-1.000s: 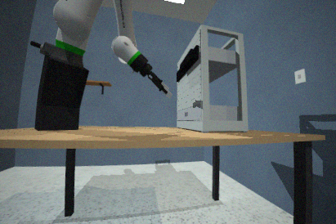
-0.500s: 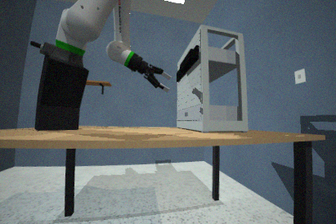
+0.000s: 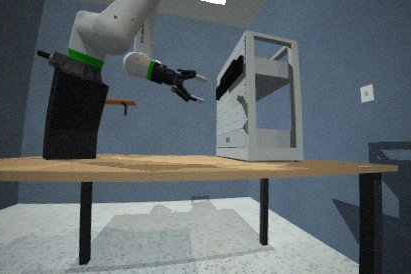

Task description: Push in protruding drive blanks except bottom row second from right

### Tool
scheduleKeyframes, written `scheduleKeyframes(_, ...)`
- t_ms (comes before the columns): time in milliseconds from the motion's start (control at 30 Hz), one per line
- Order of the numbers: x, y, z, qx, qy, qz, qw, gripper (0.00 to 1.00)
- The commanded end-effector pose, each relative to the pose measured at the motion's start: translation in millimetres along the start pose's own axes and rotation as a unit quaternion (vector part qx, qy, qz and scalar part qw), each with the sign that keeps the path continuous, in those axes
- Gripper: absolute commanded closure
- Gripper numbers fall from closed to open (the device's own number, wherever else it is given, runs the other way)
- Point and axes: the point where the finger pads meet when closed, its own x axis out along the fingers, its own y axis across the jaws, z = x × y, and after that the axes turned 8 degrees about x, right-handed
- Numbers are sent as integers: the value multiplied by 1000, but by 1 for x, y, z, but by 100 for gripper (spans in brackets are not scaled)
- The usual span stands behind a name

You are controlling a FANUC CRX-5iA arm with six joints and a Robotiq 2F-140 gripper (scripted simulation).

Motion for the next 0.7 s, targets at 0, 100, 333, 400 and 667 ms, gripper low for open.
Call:
scheduleKeyframes(0, -10, -14, -4, 34, 15, -20, 999, 0)
scheduleKeyframes(100, -17, -24, -7, 59, 24, -35, 997, 0)
scheduleKeyframes(333, -29, -39, -12, 93, 36, -59, 993, 0)
scheduleKeyframes(400, -34, -44, -14, 105, 40, -67, 991, 0)
scheduleKeyframes(667, -48, -61, -20, 141, 50, -95, 984, 0)
